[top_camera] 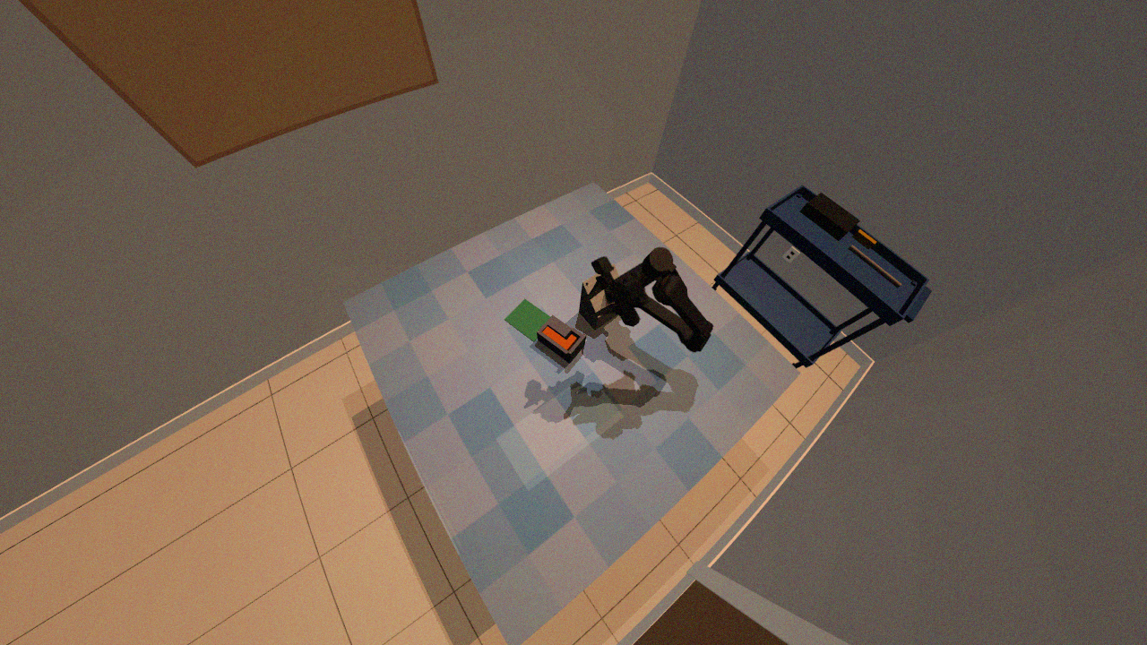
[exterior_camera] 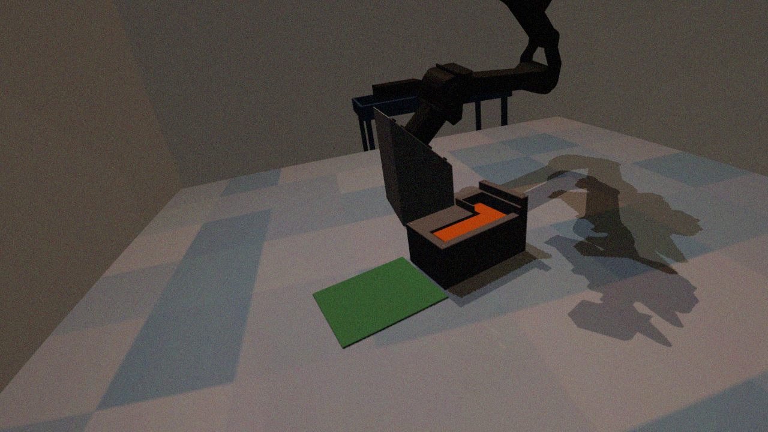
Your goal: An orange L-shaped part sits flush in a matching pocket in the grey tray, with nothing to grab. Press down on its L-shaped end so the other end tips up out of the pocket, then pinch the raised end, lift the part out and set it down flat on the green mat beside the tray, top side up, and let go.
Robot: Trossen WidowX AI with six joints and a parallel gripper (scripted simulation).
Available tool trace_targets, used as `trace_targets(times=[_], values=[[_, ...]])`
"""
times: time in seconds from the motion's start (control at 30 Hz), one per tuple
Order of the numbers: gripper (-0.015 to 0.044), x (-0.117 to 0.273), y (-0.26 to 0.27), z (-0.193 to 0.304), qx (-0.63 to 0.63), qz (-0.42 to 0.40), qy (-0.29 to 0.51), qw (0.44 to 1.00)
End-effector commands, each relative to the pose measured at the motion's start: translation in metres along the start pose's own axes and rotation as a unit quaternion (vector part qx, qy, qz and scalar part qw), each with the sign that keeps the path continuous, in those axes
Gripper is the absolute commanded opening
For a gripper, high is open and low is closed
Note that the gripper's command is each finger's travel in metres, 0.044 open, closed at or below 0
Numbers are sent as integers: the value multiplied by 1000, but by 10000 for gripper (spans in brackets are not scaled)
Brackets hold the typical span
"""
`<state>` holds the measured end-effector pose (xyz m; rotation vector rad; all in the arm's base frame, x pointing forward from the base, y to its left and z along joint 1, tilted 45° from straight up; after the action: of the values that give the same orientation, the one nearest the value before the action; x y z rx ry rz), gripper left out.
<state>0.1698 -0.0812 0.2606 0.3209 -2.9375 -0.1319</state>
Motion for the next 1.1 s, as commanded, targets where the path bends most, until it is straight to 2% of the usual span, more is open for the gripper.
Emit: trace_targets(times=[0.0, 0.27, 0.4, 0.53, 0.6, 0.83, 1.07], values=[[180, -23, -5, 17, -42, -36, 65, 996], [180, -77, 17, 78, -103, -174, 287, 936], [180, -91, 42, 112, -104, -255, 411, 869], [180, -94, 69, 142, -88, -335, 523, 779], [180, -93, 73, 146, -85, -349, 541, 760], [180, -94, 75, 148, -84, -349, 541, 760], [180, -106, 114, 197, -85, -349, 540, 761]])
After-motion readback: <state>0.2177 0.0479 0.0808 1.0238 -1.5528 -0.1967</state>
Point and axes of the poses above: the point midway between the two fingers, 35 mm back from their tips, its own x axis back along the fingers, its own y axis across the jaws, z = x × y, the point moved 4 cm from there along x, back along the fingers, and after that the axes turned 6 degrees about x, right-handed, at the moved point
